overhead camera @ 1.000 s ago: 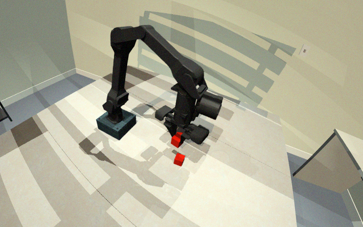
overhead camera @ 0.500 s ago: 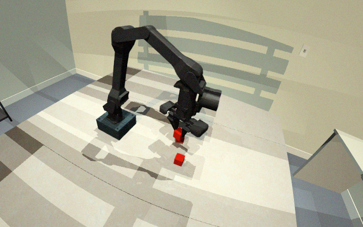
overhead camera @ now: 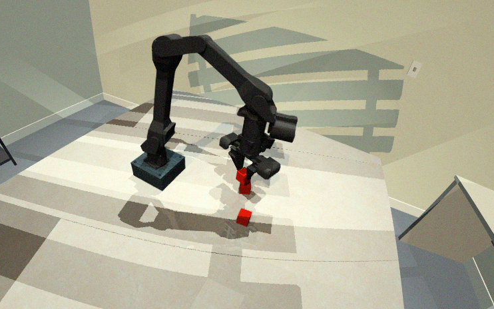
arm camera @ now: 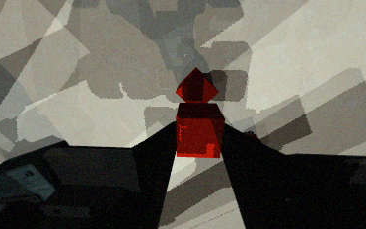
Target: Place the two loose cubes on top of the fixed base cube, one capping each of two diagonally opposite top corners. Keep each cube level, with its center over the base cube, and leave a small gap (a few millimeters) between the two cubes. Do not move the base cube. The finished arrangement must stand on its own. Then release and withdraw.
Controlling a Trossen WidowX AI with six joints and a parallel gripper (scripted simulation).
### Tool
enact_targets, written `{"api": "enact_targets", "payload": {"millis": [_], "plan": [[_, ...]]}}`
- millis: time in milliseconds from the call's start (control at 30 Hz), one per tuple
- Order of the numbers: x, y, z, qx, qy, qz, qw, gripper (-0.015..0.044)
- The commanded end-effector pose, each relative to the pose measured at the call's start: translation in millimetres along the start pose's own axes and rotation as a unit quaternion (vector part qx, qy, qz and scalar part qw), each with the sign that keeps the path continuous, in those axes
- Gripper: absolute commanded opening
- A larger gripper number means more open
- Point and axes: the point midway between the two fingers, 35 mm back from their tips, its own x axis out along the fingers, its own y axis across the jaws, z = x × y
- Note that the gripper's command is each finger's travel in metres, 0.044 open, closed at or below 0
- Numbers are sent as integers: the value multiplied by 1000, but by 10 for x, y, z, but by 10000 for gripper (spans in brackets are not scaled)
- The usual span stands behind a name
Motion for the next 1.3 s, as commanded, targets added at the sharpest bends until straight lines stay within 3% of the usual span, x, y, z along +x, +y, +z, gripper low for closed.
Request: {"api": "enact_targets", "payload": {"millis": [0, 567, 1267], "plan": [[0, -1, 1, 4, 0, -3, 1000, 105], [268, -6, 1, 5, 0, -3, 1000, 105], [287, -6, 1, 4, 0, -3, 1000, 105]]}}
